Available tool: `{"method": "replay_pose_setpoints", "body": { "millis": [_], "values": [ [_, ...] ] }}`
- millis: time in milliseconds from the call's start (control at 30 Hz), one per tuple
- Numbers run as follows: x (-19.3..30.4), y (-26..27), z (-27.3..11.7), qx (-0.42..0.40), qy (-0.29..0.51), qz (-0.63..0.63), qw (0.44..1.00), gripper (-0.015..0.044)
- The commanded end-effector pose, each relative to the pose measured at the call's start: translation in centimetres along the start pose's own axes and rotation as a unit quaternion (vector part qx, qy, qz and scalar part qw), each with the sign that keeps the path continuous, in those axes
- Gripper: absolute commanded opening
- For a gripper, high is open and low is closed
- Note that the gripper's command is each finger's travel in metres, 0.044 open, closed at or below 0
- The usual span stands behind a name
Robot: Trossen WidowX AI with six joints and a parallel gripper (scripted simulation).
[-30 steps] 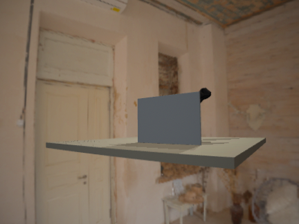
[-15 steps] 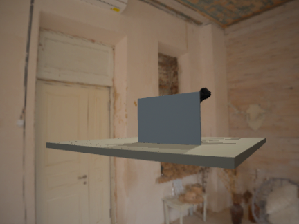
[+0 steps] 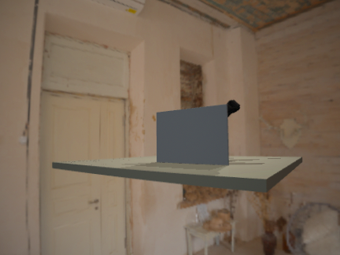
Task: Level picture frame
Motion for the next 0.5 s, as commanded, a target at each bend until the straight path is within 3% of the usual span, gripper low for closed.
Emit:
{"method": "replay_pose_setpoints", "body": {
  "millis": [0,467],
  "values": [
    [0.0,0.0,0.0,0.0,0.0,0.0,1.0,0.0],
    [0.01,-0.05,0.0,0.0,0.0,-0.029,1.0,0.0]
  ]
}}
Point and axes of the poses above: the point midway between the two fingers, 35 mm back from their tips, its own z axis out along the fingers, its own y axis across the jaws, x = y × z, the point moved 2 cm from there along -z, back along the fingers, and after that the axes turned 9 degrees about -z, right-handed, at the moved point
